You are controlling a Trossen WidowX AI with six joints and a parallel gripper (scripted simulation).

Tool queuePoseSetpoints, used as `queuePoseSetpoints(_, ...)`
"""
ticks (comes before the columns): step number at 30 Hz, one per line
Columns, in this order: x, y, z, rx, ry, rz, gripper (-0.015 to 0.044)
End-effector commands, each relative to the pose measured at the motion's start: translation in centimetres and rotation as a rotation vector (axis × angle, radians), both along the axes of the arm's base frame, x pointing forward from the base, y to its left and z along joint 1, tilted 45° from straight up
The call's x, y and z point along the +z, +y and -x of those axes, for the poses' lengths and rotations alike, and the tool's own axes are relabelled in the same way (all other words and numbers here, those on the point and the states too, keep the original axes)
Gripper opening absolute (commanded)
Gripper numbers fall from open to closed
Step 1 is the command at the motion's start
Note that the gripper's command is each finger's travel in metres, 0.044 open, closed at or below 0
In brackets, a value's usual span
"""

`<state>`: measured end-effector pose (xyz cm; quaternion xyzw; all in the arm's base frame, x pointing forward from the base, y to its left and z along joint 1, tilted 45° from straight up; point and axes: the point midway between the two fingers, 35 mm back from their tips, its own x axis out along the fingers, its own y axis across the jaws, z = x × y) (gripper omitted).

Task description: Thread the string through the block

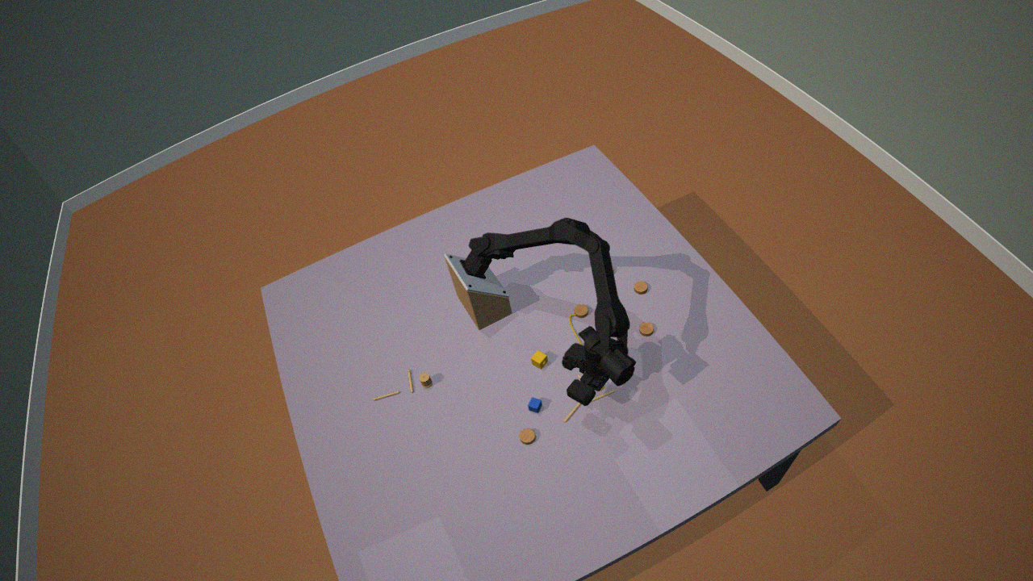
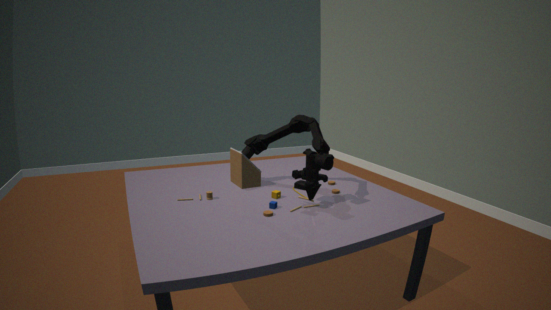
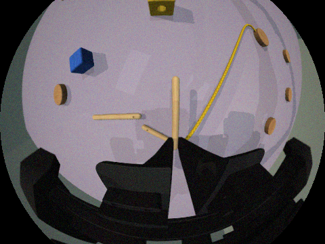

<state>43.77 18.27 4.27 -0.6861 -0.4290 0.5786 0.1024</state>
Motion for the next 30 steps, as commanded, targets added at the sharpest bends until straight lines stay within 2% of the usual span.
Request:
queuePoseSetpoints(1, -1.0, 0.0, 0.2, 0.004, 0.006, -0.003, 0.0000)
queuePoseSetpoints(30, -2.3, -0.7, 1.4, 0.006, 0.007, -0.002, 0.0000)
